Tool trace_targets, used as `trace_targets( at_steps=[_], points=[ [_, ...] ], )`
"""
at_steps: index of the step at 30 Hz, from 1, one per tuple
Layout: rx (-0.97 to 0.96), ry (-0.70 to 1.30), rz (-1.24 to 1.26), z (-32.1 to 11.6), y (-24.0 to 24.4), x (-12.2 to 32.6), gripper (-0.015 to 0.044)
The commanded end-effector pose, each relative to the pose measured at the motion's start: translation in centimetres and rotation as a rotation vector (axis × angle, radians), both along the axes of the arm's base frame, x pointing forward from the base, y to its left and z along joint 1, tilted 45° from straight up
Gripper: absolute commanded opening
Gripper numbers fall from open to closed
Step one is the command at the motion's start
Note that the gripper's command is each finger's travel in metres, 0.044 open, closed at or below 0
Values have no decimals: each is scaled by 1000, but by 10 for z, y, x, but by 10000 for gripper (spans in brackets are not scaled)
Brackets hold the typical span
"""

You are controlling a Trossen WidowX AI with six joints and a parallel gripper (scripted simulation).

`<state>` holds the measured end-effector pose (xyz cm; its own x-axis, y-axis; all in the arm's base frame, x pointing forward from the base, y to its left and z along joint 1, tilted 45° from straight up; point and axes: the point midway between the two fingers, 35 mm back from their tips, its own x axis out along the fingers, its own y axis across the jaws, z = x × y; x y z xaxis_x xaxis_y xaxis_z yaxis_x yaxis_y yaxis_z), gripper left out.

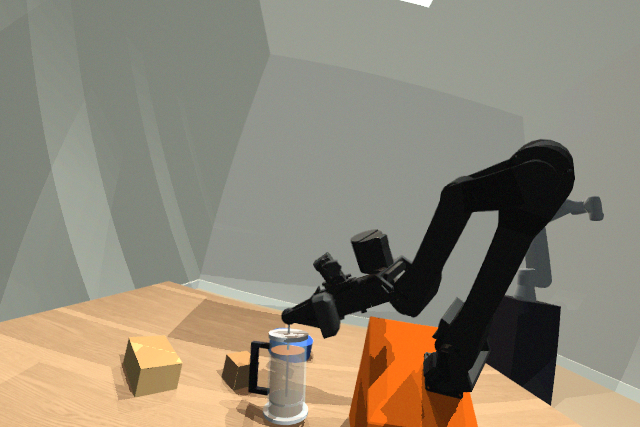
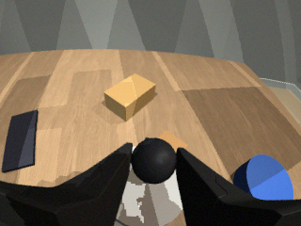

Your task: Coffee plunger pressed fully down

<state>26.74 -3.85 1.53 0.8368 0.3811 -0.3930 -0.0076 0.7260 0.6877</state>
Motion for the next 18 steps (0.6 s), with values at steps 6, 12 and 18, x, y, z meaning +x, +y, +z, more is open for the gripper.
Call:
trace_targets(
  at_steps=[6,12,18],
  points=[
    [0,1,0,0,0,0,148],
    [0,1,0,0,0,0,306],
    [0,1,0,0,0,0,440]
  ],
)
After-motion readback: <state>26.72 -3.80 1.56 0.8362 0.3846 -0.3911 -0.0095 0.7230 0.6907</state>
